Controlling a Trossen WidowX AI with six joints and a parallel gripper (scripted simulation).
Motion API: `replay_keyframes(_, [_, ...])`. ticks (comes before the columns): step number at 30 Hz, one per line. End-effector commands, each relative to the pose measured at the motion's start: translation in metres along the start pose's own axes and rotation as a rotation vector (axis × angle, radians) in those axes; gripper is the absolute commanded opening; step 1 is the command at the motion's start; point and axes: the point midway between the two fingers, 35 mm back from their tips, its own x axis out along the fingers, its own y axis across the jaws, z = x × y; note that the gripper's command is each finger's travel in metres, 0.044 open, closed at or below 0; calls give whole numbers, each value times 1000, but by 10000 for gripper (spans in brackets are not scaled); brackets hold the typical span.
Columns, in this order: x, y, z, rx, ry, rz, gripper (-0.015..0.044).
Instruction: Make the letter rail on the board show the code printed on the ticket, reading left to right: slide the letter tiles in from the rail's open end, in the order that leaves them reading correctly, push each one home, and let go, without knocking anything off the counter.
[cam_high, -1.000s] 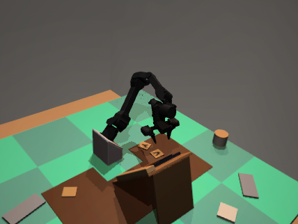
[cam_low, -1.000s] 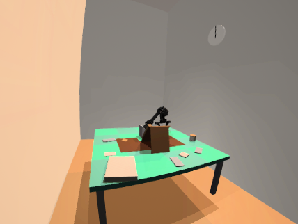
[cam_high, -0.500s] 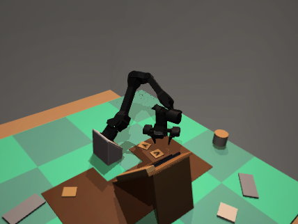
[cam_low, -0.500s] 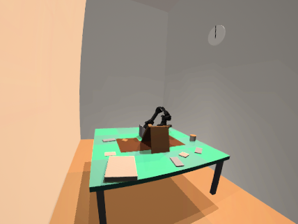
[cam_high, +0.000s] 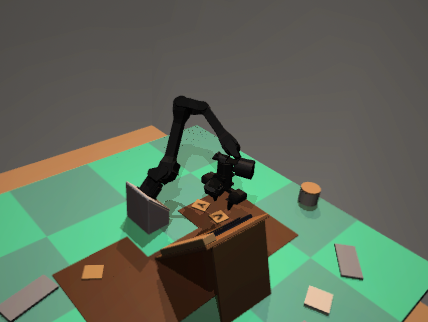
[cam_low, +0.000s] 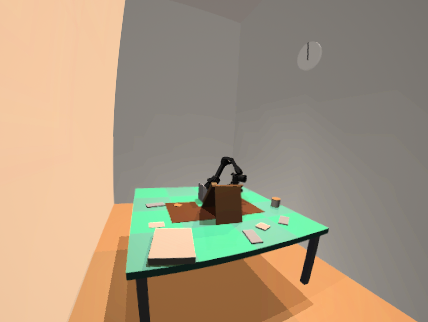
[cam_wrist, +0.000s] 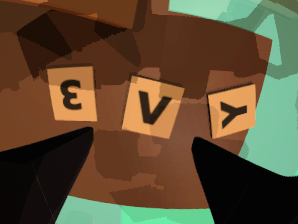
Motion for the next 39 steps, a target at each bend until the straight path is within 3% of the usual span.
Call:
replay_keyframes(1, [9, -8, 1, 116, -14, -22, 340])
replay_keyframes(11, [10, -7, 2, 116, -15, -22, 340])
replay_keyframes(19, [41, -7, 2, 116, -13, -22, 340])
replay_keyframes(39, [46, -6, 2, 116, -13, -22, 340])
